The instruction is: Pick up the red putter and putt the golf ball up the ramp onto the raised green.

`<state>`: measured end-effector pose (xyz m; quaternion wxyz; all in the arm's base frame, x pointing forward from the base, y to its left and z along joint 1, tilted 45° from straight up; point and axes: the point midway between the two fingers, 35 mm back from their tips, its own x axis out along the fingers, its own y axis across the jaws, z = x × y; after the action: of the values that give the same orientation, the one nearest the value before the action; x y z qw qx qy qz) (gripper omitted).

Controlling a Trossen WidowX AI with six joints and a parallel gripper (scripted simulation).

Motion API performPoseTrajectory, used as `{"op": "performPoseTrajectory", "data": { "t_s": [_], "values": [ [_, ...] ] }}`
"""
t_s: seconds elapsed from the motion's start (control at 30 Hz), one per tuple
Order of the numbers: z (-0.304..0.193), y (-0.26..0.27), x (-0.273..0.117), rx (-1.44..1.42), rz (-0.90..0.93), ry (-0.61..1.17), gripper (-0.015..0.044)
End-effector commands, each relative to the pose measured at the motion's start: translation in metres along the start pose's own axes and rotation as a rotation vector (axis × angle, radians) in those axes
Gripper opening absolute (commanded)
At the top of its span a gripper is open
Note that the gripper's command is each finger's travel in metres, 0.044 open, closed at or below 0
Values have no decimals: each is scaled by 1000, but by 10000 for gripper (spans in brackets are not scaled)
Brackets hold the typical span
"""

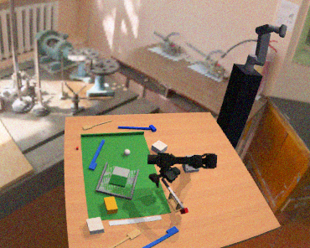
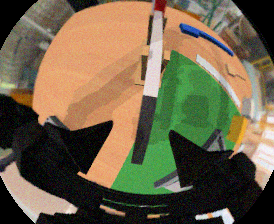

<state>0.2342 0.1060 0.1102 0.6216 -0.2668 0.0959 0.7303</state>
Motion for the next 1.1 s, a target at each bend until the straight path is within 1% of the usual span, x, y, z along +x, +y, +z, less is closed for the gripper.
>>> {"op": "performPoseTrajectory", "data": {
  "t_s": [0.0,0.1,0.6,0.83,0.93,1.07],
  "values": [
    [-1,0,6,6,-3,-7,440],
    [-1,0,8,6,-3,-7,440],
    [-1,0,6,0,1,-1,46],
    [-1,0,6,0,1,-1,0],
    [0,-1,0,2,-7,5,0],
    [3,-3,-19,8,-30,26,0]
  ]
}}
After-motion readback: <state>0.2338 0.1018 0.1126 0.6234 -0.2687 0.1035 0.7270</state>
